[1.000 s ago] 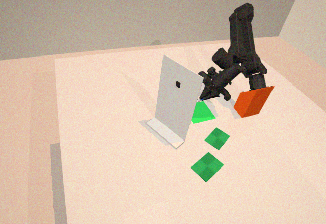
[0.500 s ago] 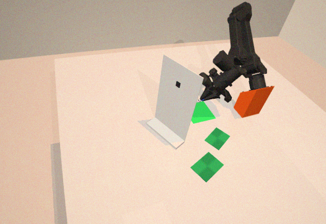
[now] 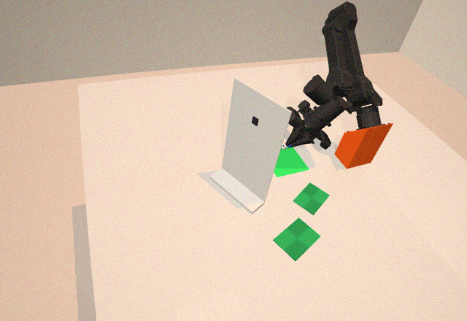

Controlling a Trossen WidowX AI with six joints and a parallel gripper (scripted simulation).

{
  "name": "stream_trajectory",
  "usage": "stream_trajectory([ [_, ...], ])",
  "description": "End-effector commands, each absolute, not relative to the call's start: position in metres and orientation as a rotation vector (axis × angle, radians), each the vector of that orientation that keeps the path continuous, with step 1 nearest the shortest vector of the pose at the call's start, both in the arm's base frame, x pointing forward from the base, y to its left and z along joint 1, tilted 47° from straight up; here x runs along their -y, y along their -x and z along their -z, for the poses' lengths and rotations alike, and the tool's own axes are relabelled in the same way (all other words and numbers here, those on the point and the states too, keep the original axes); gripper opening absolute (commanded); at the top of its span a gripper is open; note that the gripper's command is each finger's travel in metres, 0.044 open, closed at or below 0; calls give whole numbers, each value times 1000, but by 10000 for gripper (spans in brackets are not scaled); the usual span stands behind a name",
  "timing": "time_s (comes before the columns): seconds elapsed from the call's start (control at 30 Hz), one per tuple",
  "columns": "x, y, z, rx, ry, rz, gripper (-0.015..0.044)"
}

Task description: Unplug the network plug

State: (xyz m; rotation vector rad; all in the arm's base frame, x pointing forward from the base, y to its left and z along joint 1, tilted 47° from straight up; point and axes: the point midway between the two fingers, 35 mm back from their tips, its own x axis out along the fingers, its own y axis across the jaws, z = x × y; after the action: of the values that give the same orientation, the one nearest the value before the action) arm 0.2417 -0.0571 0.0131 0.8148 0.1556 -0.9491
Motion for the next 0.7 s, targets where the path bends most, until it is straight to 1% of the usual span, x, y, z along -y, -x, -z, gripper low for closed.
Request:
stream_trajectory([
  [0.0,58,-241,-10,-163,-813,948,0],
  [0.67,66,-243,-1,-166,-814,950,0],
])
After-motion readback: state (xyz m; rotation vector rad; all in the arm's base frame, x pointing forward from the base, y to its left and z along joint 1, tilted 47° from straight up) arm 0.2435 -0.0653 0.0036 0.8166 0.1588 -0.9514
